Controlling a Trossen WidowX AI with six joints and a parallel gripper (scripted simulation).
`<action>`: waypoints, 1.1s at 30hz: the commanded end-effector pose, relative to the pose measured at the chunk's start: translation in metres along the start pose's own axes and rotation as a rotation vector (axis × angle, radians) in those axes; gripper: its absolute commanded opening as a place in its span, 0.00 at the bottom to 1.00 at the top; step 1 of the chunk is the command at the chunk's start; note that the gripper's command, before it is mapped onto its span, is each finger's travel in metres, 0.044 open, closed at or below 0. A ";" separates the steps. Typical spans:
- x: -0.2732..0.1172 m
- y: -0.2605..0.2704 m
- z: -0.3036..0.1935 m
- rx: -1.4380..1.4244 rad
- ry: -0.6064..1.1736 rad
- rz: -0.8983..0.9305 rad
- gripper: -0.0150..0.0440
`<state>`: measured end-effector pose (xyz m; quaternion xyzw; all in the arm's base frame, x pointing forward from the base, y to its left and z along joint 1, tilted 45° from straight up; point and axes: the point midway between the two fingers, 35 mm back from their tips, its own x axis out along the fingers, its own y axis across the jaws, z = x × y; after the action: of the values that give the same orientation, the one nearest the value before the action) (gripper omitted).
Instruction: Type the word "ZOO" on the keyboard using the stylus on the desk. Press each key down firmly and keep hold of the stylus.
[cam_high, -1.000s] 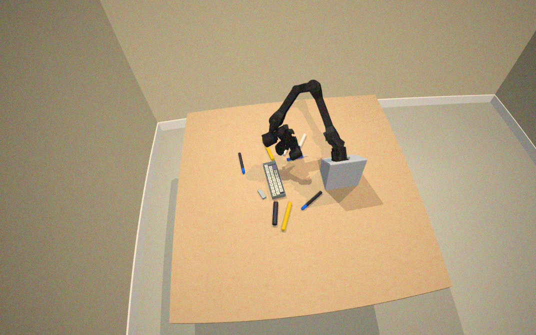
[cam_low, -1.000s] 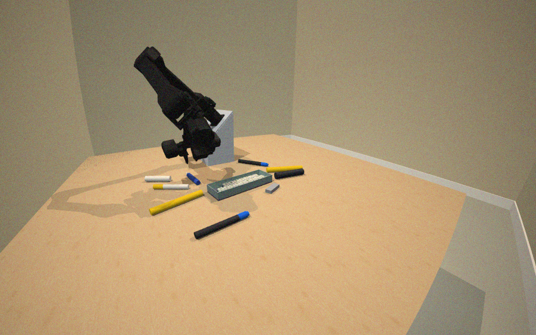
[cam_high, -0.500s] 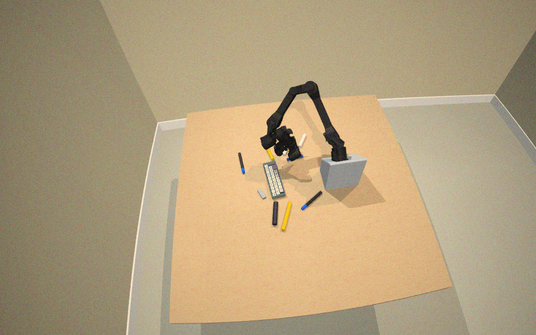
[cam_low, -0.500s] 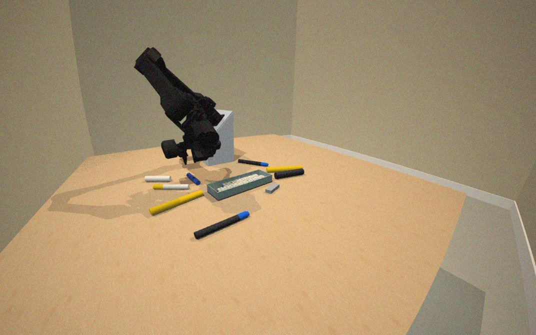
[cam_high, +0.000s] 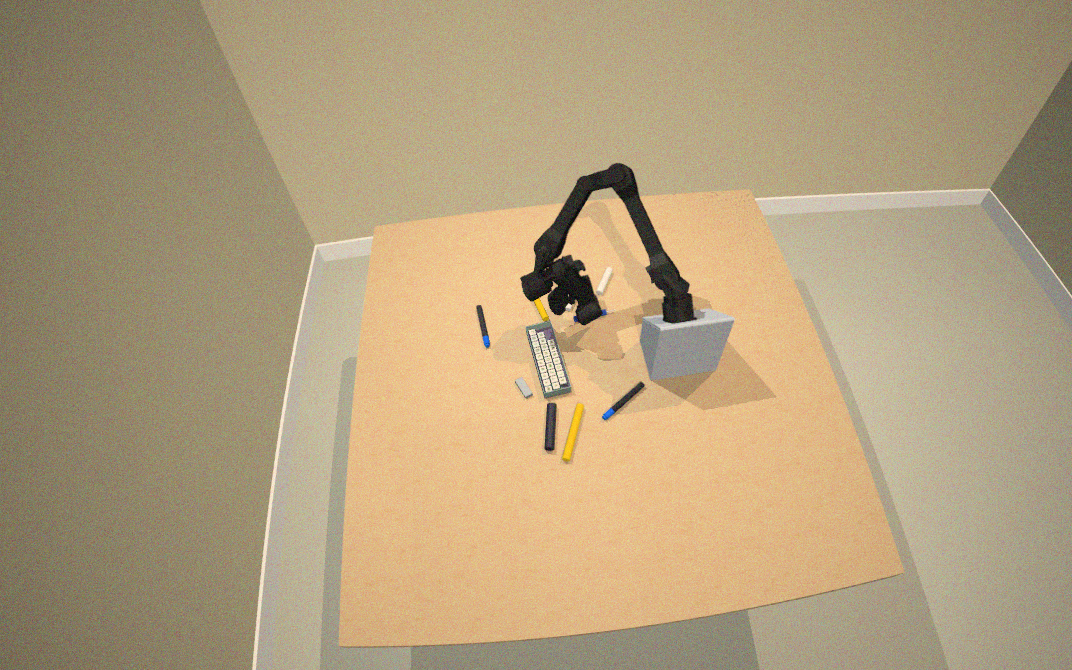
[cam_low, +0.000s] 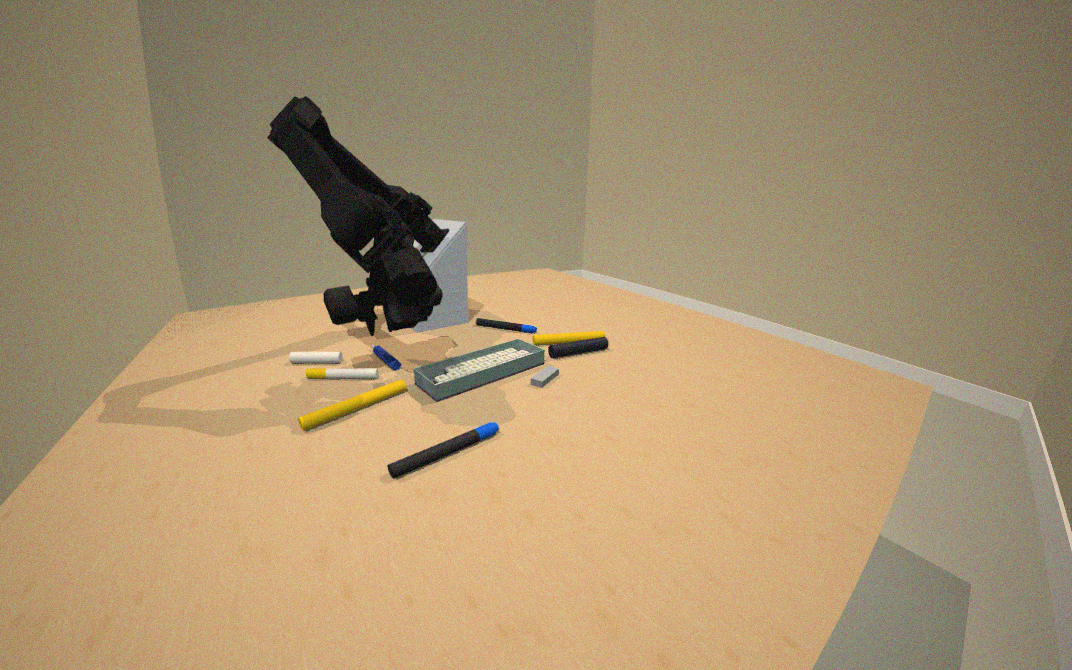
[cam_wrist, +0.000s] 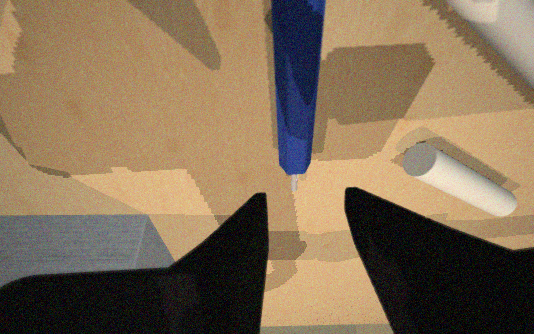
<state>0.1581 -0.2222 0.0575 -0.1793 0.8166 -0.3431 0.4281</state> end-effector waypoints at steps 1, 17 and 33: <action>0.004 0.000 0.002 -0.004 0.003 -0.004 0.51; 0.014 0.000 0.007 -0.004 0.003 -0.005 0.51; 0.025 0.000 0.013 -0.004 0.003 -0.005 0.51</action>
<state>0.1554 -0.2400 0.0404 -0.1797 0.8166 -0.3433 0.4278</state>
